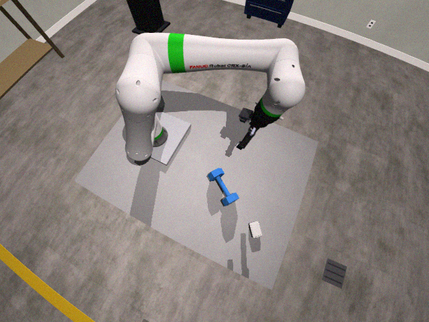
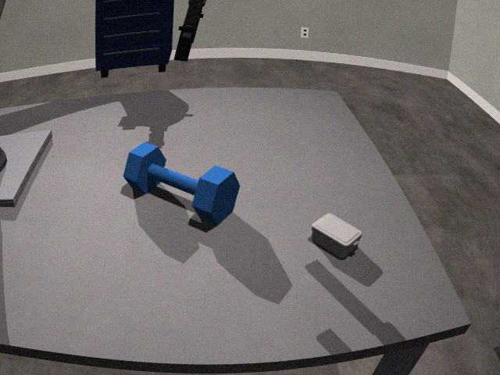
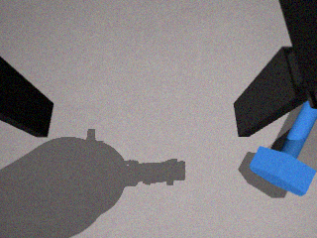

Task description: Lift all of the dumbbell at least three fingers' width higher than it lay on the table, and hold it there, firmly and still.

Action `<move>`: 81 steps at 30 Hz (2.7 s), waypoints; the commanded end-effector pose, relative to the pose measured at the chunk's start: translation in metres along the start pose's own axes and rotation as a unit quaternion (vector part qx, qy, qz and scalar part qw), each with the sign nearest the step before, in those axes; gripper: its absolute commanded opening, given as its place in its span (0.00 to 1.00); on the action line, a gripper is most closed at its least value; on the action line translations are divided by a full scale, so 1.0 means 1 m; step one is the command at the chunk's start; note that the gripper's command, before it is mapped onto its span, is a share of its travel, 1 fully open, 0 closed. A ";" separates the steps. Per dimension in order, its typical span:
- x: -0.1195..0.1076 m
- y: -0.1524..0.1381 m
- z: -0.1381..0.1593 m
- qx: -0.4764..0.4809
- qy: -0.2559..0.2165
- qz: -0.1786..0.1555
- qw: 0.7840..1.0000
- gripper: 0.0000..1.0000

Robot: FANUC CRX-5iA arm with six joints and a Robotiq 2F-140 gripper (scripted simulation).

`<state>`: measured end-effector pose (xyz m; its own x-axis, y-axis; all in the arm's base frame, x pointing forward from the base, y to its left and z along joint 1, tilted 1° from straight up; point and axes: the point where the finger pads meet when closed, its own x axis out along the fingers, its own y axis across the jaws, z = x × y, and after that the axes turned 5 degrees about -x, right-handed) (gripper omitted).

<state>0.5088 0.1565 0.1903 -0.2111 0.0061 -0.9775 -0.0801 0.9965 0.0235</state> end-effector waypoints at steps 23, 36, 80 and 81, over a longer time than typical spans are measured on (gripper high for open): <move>0.068 -0.229 0.007 0.261 -0.092 0.015 0.961 1.00; 0.127 -0.245 0.014 0.276 -0.097 0.015 0.956 1.00; 0.170 -0.245 0.022 0.276 -0.097 0.015 0.956 0.10; 0.170 -0.245 0.022 0.276 -0.097 0.015 0.956 0.10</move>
<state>0.5136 -0.0848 0.0131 -0.0176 -0.0018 -0.9998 0.4604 0.8876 -0.0097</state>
